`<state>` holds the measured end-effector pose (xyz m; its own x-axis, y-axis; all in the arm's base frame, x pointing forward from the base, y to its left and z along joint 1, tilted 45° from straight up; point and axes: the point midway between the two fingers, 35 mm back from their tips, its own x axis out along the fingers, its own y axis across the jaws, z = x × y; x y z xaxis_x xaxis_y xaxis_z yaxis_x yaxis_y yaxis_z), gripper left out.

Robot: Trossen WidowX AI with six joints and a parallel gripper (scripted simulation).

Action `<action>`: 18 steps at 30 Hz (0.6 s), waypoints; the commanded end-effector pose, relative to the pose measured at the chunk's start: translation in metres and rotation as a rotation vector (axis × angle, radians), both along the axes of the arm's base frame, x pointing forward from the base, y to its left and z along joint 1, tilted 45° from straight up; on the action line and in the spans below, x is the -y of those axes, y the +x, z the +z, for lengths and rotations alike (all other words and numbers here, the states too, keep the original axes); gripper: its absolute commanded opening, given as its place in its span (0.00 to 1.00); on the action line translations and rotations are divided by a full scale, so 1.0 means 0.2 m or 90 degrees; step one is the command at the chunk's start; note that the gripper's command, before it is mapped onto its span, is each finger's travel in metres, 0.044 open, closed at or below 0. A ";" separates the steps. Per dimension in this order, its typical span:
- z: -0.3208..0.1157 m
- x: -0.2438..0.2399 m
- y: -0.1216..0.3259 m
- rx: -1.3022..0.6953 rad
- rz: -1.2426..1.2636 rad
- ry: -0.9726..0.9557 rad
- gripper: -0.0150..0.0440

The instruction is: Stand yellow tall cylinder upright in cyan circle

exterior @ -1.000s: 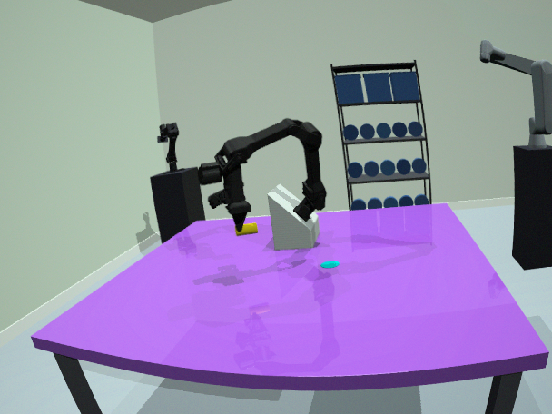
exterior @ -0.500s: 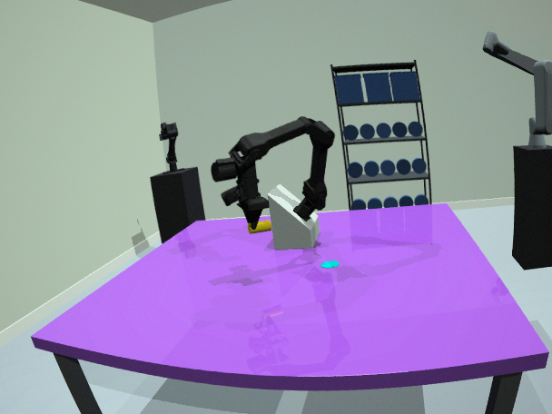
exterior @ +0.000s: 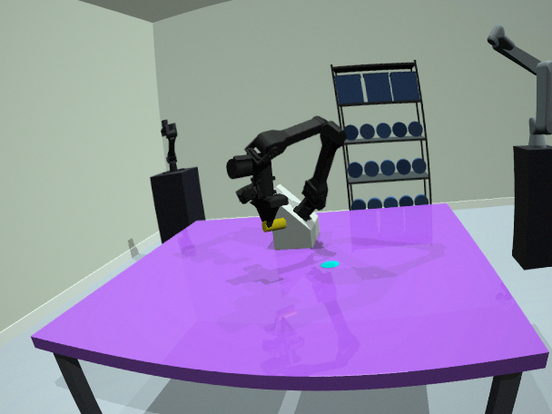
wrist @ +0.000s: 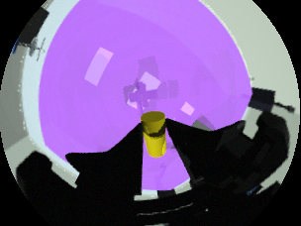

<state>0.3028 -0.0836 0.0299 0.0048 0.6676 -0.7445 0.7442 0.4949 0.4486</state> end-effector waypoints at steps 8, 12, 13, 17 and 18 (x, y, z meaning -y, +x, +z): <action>0.13 -0.13 -0.02 0.040 0.042 0.005 0.43; 0.18 -0.18 -0.04 0.054 0.057 0.006 0.43; 0.19 -0.19 -0.04 0.057 0.060 0.006 0.43; 0.23 -0.23 -0.05 0.070 0.075 0.008 0.43; 0.24 -0.24 -0.05 0.074 0.079 0.008 0.43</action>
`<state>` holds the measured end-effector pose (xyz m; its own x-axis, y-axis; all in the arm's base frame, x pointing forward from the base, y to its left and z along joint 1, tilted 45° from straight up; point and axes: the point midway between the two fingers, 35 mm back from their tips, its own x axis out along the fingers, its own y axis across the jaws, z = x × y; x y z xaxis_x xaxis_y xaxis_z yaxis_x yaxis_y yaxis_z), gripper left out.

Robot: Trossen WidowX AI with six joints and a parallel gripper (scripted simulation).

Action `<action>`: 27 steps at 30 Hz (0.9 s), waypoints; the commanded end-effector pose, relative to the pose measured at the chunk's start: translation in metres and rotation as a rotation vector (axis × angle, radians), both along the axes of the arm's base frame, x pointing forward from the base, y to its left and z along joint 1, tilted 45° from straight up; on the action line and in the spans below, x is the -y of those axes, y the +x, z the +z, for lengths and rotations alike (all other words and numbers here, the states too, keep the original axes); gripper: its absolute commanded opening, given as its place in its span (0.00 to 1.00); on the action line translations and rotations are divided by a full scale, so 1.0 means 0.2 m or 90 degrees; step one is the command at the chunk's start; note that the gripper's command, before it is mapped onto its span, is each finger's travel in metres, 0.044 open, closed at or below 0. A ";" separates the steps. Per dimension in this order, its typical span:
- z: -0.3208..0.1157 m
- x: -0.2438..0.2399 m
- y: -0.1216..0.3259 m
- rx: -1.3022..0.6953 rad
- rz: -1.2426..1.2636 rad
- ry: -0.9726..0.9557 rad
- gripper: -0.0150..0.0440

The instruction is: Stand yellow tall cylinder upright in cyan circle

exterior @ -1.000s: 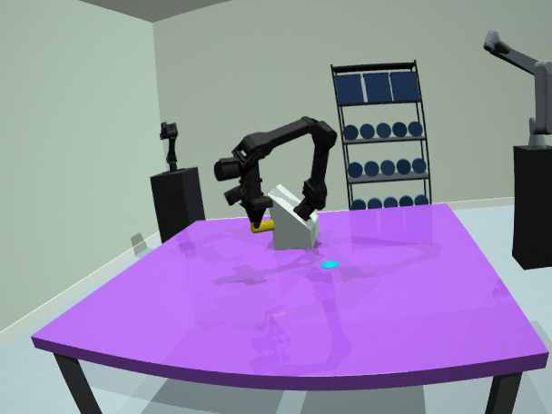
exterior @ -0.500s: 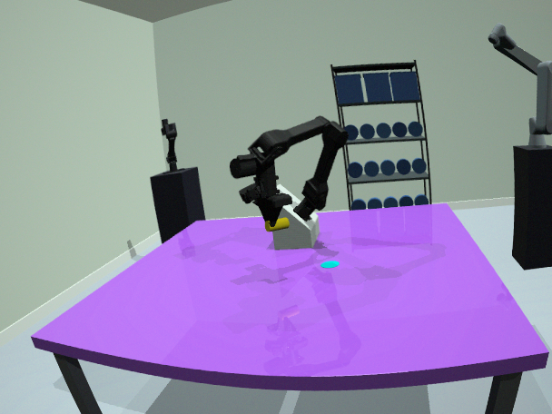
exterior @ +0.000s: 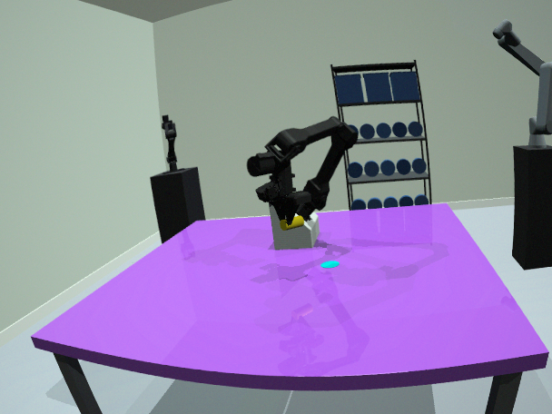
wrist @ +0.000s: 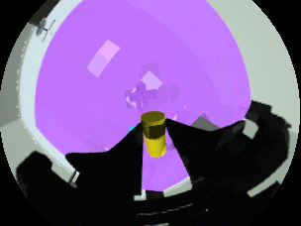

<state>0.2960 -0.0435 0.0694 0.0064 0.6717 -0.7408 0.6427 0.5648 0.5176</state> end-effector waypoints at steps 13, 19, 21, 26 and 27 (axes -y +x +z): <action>0.16 -0.19 -0.08 0.056 0.062 0.011 0.43; 0.21 -0.25 -0.12 0.077 0.084 0.014 0.43; 0.23 -0.27 -0.13 0.083 0.092 0.015 0.43; 0.27 -0.32 -0.16 0.100 0.111 0.019 0.43; 0.28 -0.33 -0.17 0.104 0.115 0.019 0.43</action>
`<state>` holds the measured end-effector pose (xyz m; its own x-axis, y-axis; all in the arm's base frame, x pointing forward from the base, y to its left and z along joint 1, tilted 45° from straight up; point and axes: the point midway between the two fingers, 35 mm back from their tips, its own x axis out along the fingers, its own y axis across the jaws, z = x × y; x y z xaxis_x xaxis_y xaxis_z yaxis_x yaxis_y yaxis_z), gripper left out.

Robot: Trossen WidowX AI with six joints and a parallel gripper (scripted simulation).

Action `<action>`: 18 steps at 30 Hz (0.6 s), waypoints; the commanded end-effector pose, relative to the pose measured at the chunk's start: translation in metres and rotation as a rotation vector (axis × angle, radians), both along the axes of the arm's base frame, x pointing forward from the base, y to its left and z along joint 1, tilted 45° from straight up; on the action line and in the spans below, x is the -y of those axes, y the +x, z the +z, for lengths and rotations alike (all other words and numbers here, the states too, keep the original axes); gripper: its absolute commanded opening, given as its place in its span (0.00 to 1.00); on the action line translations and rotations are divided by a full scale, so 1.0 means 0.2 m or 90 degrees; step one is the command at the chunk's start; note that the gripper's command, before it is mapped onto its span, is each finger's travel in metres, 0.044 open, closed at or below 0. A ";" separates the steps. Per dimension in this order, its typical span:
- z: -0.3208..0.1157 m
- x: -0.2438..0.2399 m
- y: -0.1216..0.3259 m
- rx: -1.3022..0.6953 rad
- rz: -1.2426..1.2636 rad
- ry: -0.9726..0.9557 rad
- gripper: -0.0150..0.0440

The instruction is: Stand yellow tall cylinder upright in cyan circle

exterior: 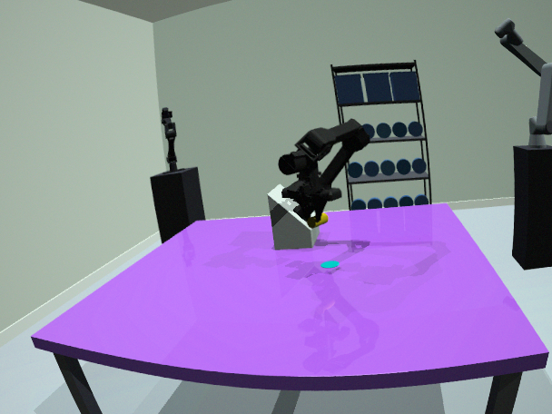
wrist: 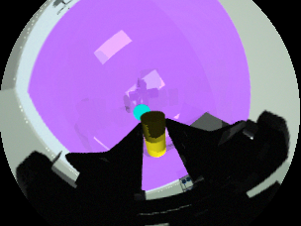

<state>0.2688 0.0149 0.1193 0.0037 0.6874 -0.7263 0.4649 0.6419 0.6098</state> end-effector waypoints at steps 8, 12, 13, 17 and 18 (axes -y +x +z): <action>0.09 -0.12 -0.09 0.038 0.045 0.012 0.43; 0.10 -0.14 -0.12 0.047 0.054 0.015 0.43; 0.10 -0.14 -0.12 0.047 0.054 0.015 0.43; 0.10 -0.15 -0.12 0.045 0.058 0.004 0.43; 0.09 -0.15 -0.13 0.045 0.059 0.000 0.43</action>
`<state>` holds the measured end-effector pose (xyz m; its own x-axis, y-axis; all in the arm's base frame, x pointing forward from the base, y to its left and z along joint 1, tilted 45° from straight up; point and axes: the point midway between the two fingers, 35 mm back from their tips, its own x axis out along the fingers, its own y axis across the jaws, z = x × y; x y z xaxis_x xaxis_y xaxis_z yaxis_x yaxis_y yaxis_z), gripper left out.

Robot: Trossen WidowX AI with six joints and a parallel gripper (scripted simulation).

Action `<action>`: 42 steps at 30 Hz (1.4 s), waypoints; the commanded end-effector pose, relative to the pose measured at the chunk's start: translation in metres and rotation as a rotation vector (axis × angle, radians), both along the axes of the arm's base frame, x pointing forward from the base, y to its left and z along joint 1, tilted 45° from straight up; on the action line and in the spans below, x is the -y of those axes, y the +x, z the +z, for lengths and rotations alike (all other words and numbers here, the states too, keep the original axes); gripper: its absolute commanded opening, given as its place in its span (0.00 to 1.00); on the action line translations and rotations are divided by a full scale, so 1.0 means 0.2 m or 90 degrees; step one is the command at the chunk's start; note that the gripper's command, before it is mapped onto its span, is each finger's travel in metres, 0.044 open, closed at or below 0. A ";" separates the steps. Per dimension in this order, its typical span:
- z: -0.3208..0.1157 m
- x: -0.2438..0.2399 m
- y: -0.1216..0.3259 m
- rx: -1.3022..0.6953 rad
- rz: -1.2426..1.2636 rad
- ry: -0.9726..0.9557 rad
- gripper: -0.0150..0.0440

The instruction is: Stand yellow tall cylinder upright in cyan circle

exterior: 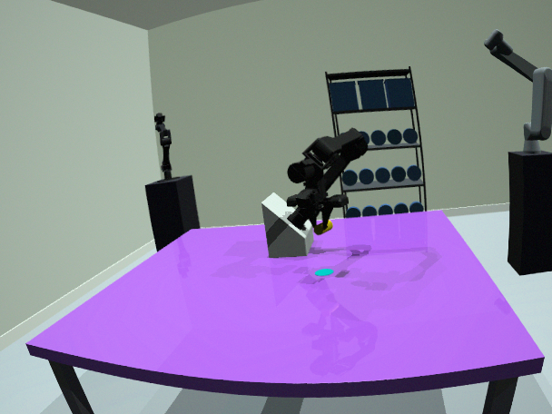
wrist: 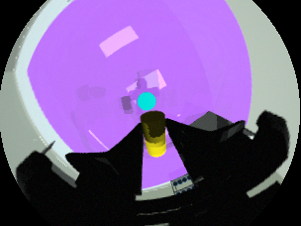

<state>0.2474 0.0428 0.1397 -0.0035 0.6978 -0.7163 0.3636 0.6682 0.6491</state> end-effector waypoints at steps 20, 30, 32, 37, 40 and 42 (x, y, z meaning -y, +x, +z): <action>-0.07 -0.04 -0.07 -0.001 0.024 -0.095 0.43; -0.10 -0.04 -0.09 0.003 0.030 -0.137 0.43; -0.11 -0.05 -0.09 0.004 0.031 -0.145 0.43; -0.12 -0.05 -0.10 0.008 0.032 -0.166 0.43; -0.13 -0.05 -0.11 0.010 0.033 -0.178 0.43; -0.13 -0.05 -0.11 0.012 0.033 -0.186 0.43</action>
<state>0.2279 0.0536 0.1158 -0.0219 0.4856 -0.8739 0.3119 0.8338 0.4555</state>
